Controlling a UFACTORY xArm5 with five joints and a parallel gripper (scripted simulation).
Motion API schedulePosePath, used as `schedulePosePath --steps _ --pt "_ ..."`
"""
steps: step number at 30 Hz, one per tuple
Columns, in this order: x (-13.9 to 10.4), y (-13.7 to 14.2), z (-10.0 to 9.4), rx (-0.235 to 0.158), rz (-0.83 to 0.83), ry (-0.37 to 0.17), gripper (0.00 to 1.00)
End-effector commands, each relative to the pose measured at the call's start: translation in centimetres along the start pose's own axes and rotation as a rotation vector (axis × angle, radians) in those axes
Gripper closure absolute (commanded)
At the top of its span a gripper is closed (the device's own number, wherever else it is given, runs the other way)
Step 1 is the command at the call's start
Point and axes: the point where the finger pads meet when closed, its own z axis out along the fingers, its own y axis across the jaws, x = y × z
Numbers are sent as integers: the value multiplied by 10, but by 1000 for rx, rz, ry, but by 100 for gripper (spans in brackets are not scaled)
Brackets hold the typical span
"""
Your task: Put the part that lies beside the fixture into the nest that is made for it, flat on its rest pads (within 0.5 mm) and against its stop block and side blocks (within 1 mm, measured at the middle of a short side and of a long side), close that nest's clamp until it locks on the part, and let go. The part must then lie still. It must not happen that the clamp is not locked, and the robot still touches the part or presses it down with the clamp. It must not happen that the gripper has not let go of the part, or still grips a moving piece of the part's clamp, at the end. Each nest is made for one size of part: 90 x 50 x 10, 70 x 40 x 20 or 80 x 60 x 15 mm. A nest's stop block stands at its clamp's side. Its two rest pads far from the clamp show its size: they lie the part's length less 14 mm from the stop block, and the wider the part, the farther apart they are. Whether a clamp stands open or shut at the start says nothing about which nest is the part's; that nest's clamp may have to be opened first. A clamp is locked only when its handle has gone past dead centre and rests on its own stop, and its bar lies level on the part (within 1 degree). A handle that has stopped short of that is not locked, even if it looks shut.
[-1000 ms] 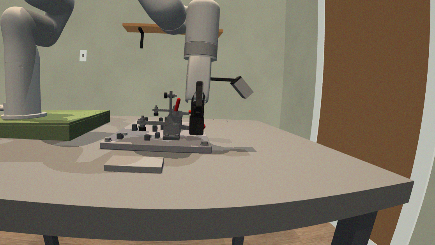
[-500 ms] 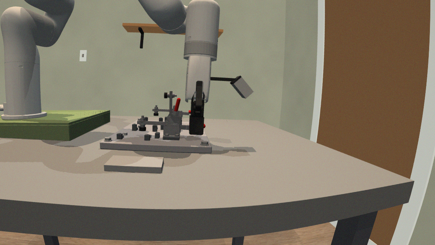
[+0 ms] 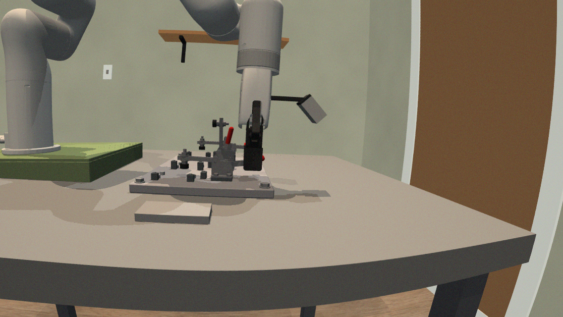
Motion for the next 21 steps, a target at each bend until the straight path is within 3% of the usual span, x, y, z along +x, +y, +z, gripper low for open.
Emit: schedulePosePath --steps 1,21 --pt "0 0 -5 -1 0 4 100" --pt "-12 0 -18 -1 0 4 100"
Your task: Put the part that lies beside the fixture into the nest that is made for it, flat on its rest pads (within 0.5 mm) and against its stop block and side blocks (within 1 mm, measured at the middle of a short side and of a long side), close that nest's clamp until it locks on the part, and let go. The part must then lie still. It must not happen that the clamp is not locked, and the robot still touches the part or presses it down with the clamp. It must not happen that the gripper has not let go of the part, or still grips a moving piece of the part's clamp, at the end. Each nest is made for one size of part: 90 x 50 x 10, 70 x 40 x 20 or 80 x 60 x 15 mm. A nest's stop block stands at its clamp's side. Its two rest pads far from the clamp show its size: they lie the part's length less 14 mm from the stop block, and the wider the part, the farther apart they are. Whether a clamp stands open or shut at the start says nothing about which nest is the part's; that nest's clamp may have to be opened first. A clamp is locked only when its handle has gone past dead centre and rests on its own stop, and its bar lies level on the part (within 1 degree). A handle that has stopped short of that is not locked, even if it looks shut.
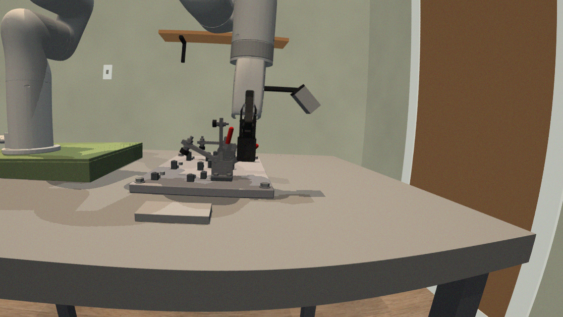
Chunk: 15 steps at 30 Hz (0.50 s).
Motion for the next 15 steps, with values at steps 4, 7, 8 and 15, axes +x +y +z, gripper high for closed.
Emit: schedulePosePath --steps 4,7,8,15 --pt "-4 0 -5 -1 0 3 100" --pt "-8 0 -7 -1 0 3 100" --pt "-9 0 -8 -1 0 3 100" --pt "-16 0 -10 0 0 4 100"
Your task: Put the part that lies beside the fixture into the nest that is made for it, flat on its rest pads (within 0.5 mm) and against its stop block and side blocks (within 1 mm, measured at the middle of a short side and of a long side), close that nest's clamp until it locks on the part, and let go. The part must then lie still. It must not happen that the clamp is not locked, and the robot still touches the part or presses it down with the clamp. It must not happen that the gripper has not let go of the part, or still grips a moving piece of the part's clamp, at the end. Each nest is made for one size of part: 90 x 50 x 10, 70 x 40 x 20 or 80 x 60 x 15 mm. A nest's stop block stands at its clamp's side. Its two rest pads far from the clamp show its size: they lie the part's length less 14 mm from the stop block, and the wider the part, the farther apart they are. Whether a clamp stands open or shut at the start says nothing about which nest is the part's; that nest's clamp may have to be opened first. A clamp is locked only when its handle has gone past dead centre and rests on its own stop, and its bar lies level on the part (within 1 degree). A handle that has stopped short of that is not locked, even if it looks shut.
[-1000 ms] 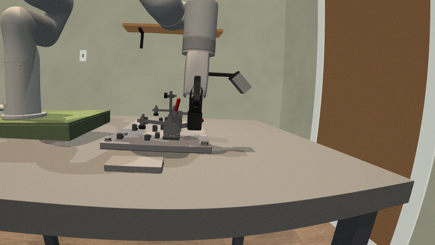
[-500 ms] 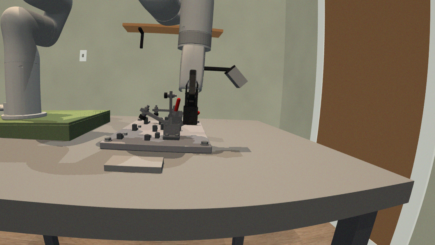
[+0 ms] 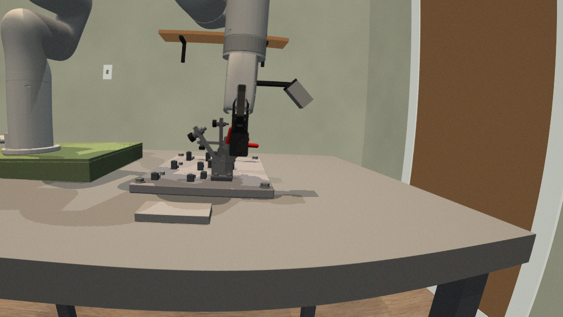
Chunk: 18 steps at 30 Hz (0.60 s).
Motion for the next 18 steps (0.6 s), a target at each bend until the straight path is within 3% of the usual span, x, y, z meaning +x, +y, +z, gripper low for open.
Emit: schedulePosePath --steps 1,18 --pt "-3 0 -2 0 0 2 100" --pt "-14 0 -4 0 0 2 100"
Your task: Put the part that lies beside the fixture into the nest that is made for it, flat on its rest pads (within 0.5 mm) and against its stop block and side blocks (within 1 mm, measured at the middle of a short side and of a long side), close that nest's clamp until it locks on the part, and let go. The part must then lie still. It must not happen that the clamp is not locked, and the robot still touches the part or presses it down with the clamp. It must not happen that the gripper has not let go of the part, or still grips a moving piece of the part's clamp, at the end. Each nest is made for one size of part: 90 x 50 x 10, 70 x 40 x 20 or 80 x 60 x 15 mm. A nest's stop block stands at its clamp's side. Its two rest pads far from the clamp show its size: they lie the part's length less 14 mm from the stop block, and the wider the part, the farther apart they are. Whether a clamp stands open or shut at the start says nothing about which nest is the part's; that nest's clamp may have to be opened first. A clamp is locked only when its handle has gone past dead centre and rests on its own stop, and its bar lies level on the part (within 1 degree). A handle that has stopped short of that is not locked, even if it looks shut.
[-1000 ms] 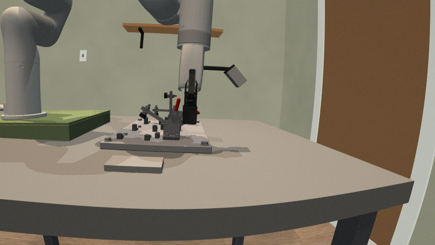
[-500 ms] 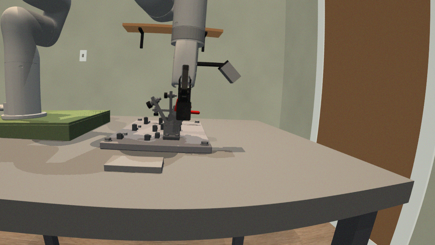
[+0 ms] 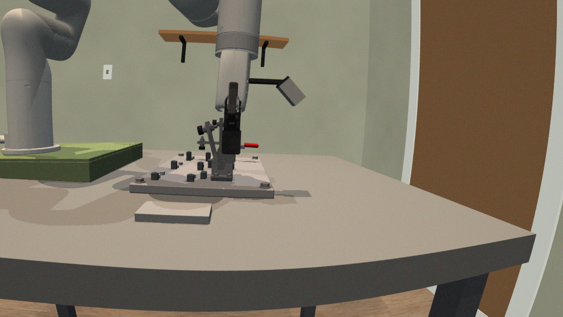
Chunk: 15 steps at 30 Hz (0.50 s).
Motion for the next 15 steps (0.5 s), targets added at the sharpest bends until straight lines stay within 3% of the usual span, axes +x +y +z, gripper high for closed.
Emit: schedulePosePath --steps 1,15 --pt "-1 0 0 0 0 1 100" --pt "-5 0 0 0 0 1 100"
